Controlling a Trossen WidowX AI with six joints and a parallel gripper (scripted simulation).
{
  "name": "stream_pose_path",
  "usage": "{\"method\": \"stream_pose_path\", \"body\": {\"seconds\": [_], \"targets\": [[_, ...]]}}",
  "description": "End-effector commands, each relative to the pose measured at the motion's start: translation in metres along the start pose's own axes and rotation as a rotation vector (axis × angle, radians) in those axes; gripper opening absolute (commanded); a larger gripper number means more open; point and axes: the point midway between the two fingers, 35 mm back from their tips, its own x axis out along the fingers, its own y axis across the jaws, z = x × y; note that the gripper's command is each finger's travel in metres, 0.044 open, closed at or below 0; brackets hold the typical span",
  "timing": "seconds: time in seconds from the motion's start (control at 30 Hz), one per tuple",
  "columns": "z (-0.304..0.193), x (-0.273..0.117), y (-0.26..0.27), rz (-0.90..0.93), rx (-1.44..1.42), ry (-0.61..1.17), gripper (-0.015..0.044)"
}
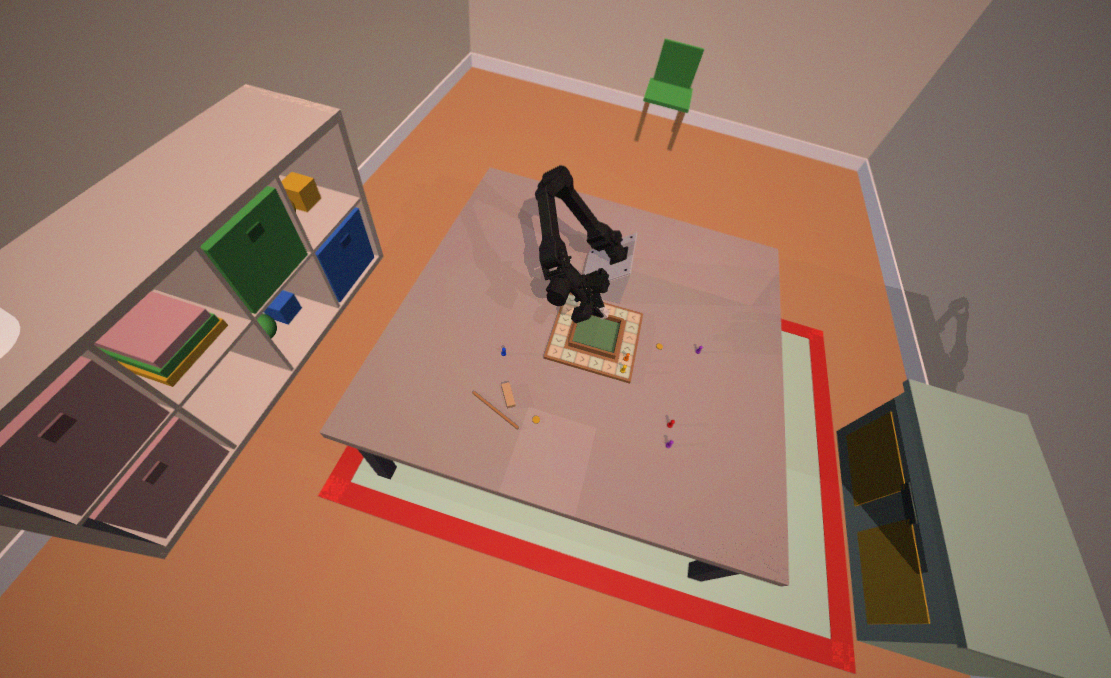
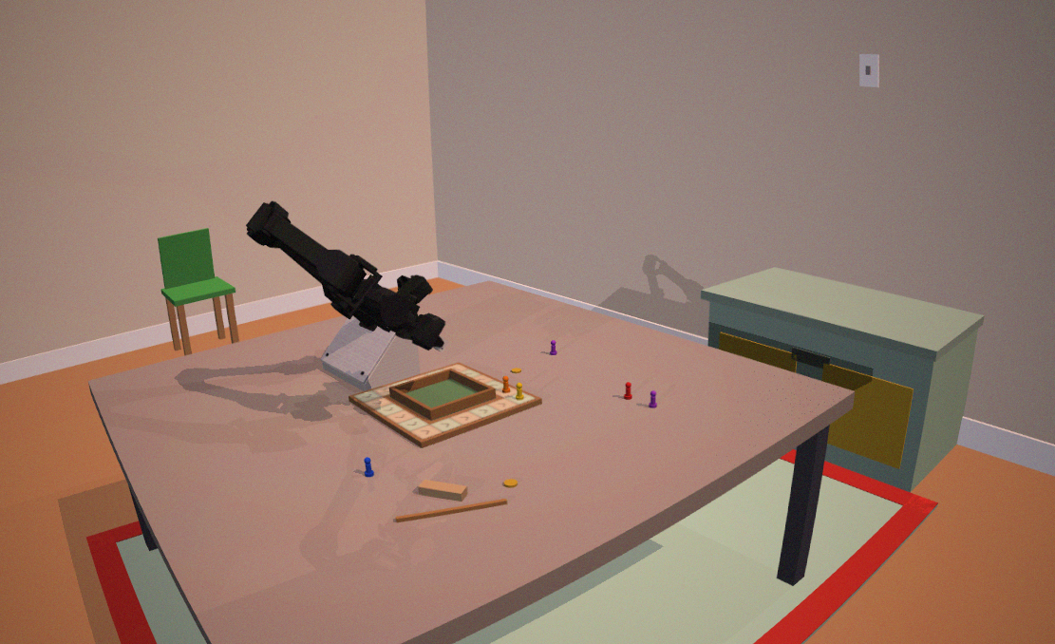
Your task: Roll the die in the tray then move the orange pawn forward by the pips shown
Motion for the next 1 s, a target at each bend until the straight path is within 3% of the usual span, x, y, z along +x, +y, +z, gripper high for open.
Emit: {"method": "stream_pose_path", "body": {"seconds": [0.0,0.33,0.6,0.83,0.9,0.97], "targets": [[0.001,0.001,0.004,0.012,0.004,-0.006,0.0000],[0.000,0.000,0.001,0.006,0.000,0.000,0.0000],[0.000,0.000,0.001,0.006,0.000,0.000,0.0210],[0.030,-0.026,0.001,0.012,0.004,-0.008,0.0394],[0.028,-0.019,0.003,0.040,0.017,0.059,0.0440],[0.020,0.000,0.006,0.092,0.040,0.251,0.0440]]}}
